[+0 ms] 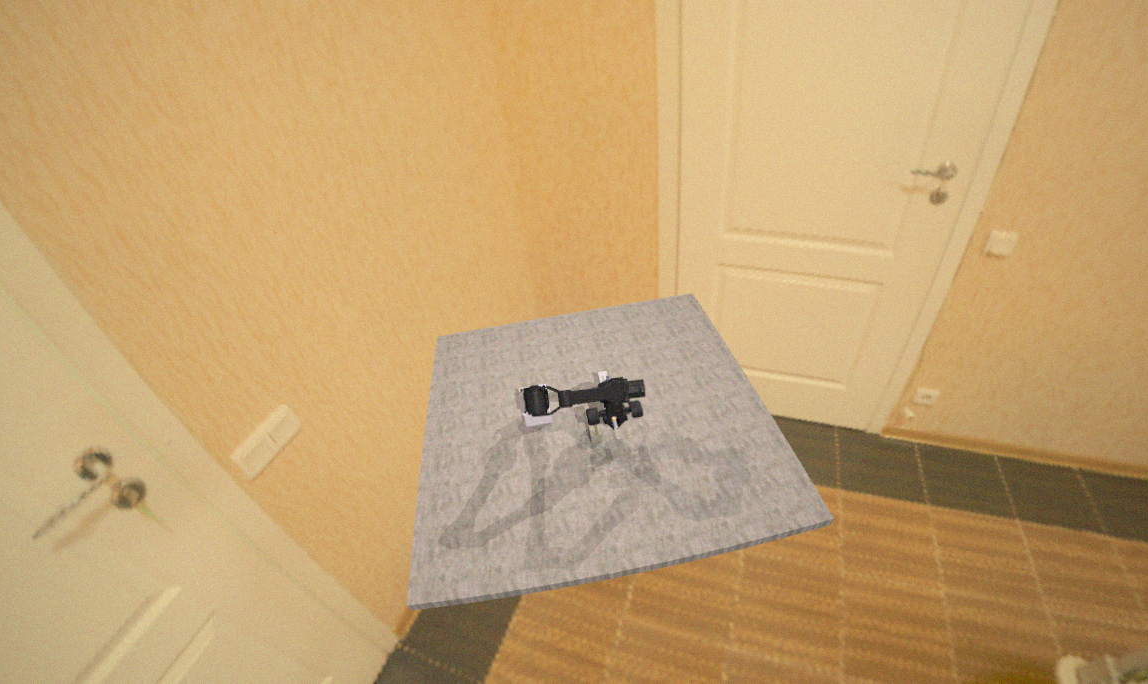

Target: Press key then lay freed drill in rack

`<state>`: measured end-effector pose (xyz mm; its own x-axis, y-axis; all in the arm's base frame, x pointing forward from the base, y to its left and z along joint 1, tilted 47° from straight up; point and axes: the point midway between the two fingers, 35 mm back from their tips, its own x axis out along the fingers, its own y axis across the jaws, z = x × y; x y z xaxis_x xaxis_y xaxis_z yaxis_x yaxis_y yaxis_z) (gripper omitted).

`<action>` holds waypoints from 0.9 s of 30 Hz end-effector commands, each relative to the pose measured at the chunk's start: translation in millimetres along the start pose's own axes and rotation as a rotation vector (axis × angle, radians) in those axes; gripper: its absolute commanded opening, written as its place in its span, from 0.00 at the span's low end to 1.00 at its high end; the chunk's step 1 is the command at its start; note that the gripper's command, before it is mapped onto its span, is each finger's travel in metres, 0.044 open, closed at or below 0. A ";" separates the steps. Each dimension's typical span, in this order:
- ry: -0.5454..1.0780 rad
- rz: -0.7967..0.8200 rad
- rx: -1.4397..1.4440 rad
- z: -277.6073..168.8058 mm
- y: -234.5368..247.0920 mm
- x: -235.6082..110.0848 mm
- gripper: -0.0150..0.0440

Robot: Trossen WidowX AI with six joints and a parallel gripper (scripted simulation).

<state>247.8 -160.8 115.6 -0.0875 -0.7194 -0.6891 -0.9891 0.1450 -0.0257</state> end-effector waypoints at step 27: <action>0.004 -0.003 0.004 -4.6 16.8 -7.2 0.25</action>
<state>237.0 -155.6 123.3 -0.0826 -0.7205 -0.6885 -0.9884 0.1477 -0.0360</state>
